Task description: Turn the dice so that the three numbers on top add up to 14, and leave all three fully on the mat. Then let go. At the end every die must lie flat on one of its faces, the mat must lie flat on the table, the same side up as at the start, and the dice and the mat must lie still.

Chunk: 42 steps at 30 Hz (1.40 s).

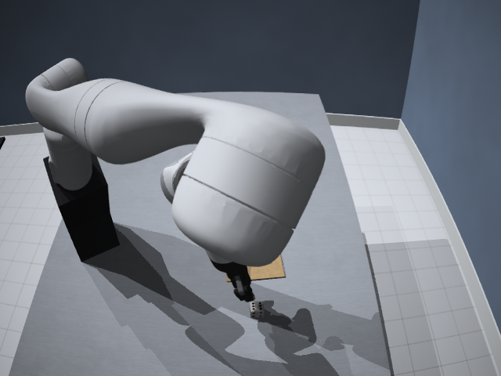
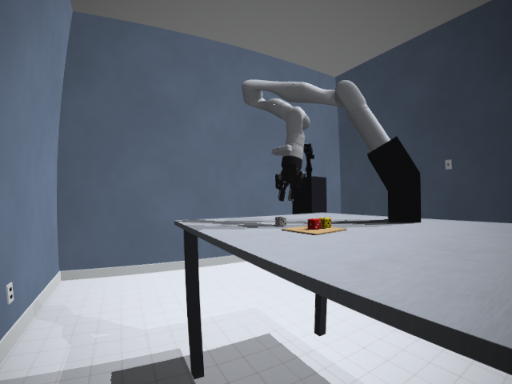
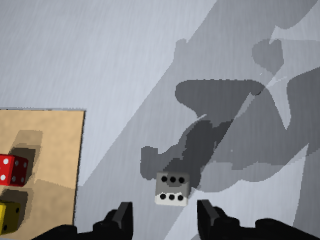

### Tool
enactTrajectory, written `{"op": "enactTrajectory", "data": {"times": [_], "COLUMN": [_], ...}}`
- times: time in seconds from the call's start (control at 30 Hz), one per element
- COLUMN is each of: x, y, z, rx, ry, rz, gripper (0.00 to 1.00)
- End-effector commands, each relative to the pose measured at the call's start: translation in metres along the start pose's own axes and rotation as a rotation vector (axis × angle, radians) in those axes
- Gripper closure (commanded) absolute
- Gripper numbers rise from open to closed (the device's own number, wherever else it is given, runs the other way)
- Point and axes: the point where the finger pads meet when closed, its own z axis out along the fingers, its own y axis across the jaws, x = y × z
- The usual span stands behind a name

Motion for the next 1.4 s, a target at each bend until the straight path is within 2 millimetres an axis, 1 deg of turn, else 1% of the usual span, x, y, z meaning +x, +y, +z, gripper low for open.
{"op": "enactTrajectory", "data": {"times": [0.0, 0.17, 0.37, 0.53, 0.97, 1.37], "x": [0.019, 0.020, 0.028, 0.027, 0.031, 0.035], "y": [0.003, 0.005, 0.002, 0.005, 0.005, 0.004], "z": [-0.006, -0.008, -0.014, -0.015, -0.020, -0.022], "rx": [-0.012, -0.016, -0.010, -0.020, -0.021, -0.016], "ry": [-0.011, -0.066, -0.124, -0.172, -0.236, -0.258], "rz": [-0.028, -0.032, -0.023, -0.030, -0.031, -0.028], "gripper": [0.54, 0.54, 0.54, 0.54, 0.54, 0.54]}}
